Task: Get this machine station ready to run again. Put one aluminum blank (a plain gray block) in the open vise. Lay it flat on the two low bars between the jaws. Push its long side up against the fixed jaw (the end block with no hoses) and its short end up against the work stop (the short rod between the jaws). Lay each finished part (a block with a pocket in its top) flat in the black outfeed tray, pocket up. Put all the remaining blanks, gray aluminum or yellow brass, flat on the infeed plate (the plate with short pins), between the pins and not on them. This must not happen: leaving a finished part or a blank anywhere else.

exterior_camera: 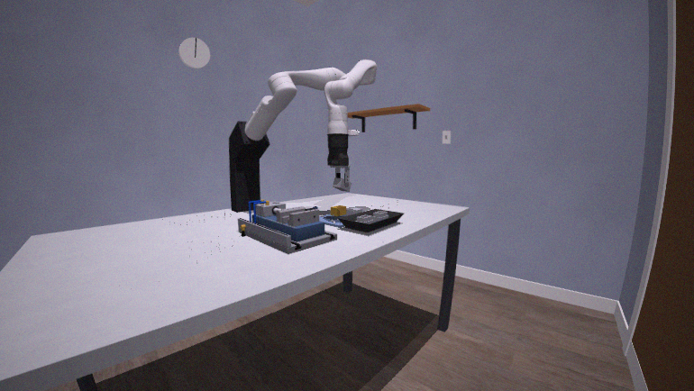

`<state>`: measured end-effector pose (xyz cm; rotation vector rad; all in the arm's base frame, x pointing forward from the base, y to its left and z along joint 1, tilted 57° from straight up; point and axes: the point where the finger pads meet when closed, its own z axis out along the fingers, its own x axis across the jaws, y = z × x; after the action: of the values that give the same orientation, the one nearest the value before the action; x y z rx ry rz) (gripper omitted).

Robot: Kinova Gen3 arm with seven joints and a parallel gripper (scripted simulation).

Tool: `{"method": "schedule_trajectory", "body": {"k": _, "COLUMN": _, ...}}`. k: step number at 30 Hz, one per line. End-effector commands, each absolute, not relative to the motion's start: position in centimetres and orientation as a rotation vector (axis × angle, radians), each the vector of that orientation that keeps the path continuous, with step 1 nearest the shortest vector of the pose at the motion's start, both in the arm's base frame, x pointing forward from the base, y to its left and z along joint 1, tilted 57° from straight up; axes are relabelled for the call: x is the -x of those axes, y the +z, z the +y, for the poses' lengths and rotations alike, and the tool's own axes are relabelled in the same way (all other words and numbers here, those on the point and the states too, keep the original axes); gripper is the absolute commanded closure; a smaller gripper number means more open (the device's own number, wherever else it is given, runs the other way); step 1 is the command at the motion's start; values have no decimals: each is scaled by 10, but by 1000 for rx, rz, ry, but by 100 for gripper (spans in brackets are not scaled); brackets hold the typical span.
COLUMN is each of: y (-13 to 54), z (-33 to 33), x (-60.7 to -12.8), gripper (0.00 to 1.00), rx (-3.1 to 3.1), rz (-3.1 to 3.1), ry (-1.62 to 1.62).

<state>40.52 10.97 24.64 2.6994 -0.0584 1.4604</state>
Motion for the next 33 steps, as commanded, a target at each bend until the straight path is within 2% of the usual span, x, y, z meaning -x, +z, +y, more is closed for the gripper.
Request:
{"method": "schedule_trajectory", "body": {"k": 1, "y": 246, "z": 112, "x": -405, "gripper": 100, "rx": -2704, "rz": -89, "ry": 1469}}
{"method": "schedule_trajectory", "body": {"k": 33, "y": 246, "z": 119, "x": -404, "gripper": 100, "rx": -2704, "rz": -92, "ry": 1472}}
